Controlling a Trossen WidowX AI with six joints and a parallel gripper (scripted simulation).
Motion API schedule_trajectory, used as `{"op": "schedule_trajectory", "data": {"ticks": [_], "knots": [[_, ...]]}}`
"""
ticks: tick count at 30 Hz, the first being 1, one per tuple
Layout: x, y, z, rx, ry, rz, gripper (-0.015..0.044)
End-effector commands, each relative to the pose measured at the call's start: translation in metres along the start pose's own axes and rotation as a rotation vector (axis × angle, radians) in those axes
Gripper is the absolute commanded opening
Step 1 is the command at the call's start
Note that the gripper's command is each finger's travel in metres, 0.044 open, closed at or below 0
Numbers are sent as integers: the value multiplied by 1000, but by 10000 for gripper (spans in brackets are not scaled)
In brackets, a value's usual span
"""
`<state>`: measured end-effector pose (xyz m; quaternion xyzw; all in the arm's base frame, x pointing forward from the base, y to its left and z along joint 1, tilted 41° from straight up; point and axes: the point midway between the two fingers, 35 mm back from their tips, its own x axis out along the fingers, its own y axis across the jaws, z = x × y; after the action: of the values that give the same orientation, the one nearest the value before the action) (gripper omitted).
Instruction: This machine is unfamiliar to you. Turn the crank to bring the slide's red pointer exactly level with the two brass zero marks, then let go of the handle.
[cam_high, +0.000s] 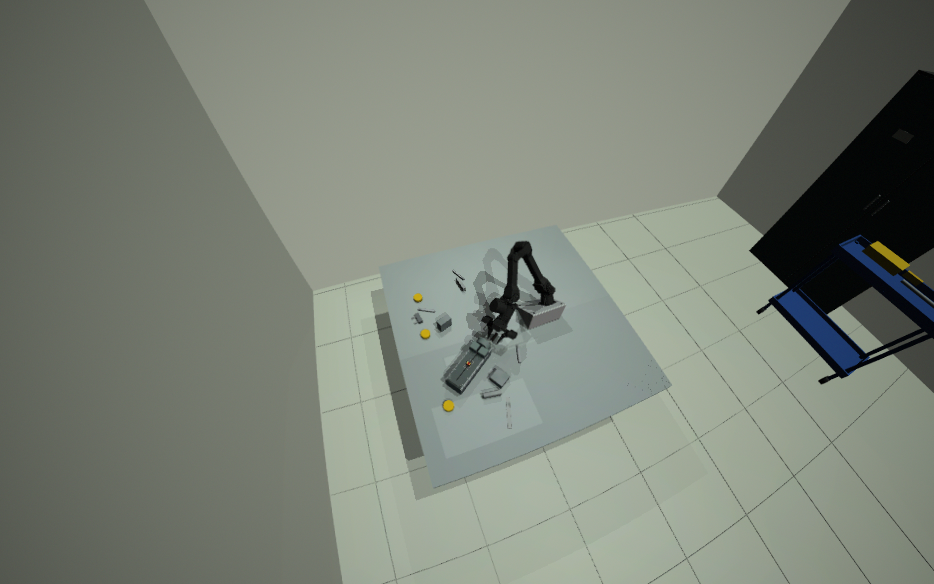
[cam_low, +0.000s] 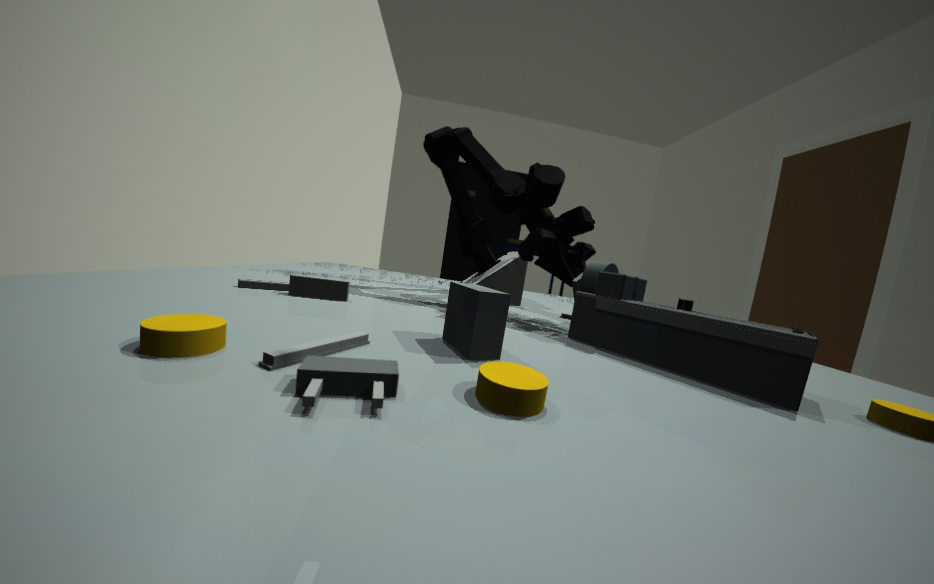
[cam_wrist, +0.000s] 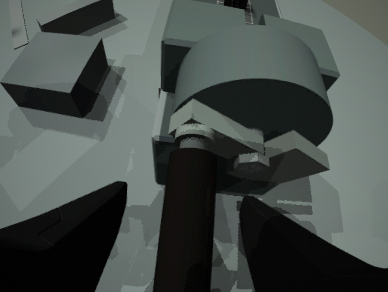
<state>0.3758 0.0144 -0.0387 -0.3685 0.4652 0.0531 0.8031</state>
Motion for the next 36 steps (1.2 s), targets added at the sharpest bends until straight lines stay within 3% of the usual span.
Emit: {"op": "schedule_trajectory", "data": {"ticks": [1, 5, 26, 36], "knots": [[0, 0, 0, 0, 0, -1, 341], [0, 0, 0, 0, 0, -1, 440], [-78, 2, 80, -2, -1, 8, 440], [-60, -4, 108, 90, 30, -28, 440]]}}
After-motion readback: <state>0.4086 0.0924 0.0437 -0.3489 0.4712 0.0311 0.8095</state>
